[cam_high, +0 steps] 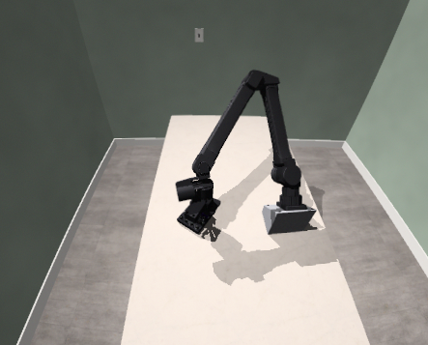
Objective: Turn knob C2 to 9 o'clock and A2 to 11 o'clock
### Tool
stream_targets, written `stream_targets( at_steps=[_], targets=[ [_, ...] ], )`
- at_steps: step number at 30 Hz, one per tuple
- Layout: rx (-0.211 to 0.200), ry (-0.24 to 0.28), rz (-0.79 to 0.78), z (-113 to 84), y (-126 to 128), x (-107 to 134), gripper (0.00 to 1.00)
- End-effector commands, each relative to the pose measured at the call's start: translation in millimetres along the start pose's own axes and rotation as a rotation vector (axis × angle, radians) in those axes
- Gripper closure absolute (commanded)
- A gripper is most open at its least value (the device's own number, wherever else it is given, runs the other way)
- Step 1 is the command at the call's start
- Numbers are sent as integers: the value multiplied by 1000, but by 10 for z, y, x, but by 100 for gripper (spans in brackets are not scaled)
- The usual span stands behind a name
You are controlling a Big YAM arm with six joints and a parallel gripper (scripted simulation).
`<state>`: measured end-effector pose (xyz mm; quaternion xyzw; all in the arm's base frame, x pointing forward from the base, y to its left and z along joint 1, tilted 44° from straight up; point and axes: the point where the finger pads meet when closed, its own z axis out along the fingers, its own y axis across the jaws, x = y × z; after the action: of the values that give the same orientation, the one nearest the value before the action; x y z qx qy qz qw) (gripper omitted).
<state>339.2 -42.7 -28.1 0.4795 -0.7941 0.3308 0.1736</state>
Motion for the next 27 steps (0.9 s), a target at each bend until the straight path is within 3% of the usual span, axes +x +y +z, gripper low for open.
stream_targets(
  at_steps=[1, 7, 14, 18, 27],
  targets=[
    [35, -36, 26, -225, -178, -104, 82],
    [24, -26, 21, -277, -137, -80, 82],
    [35, -40, 28, -525, -179, -105, 82],
    [0, -7, 21, -401, -78, -18, 82],
    [3, -9, 18, -416, -85, -26, 82]
  ],
)
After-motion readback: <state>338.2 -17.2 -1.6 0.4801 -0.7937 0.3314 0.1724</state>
